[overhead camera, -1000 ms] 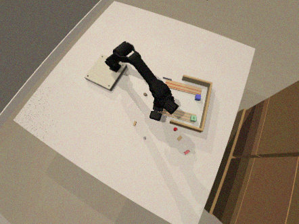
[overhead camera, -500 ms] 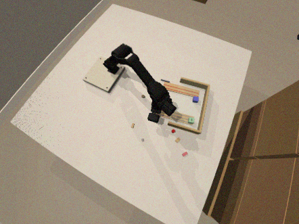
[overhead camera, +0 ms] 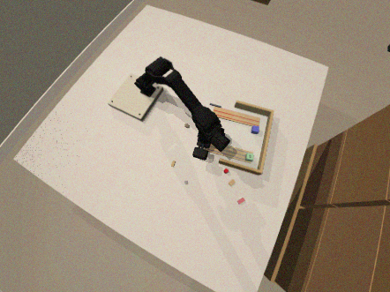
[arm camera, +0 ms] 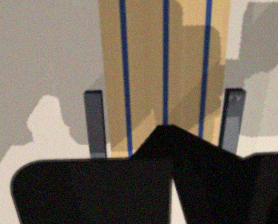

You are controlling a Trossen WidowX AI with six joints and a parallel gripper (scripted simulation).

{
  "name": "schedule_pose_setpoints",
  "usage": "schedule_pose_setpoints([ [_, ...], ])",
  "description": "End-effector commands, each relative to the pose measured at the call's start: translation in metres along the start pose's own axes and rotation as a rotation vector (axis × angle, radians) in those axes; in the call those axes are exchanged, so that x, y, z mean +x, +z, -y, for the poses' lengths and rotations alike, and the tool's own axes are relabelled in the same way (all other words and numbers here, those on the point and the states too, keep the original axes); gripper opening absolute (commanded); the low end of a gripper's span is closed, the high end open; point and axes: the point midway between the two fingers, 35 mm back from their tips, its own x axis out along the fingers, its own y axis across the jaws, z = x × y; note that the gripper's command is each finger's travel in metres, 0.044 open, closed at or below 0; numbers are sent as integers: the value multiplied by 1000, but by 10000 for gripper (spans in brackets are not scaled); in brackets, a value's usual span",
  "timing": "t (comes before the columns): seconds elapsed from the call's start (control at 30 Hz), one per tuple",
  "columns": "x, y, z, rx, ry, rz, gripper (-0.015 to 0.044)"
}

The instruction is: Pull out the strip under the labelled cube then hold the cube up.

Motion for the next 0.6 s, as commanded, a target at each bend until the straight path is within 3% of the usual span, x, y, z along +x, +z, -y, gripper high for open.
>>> schedule_pose_setpoints([
  [0.0, 3, 0, 0, -2, 5, 0, 0],
  [0.57, 5, 1, 0, -2, 5, 0, 0],
])
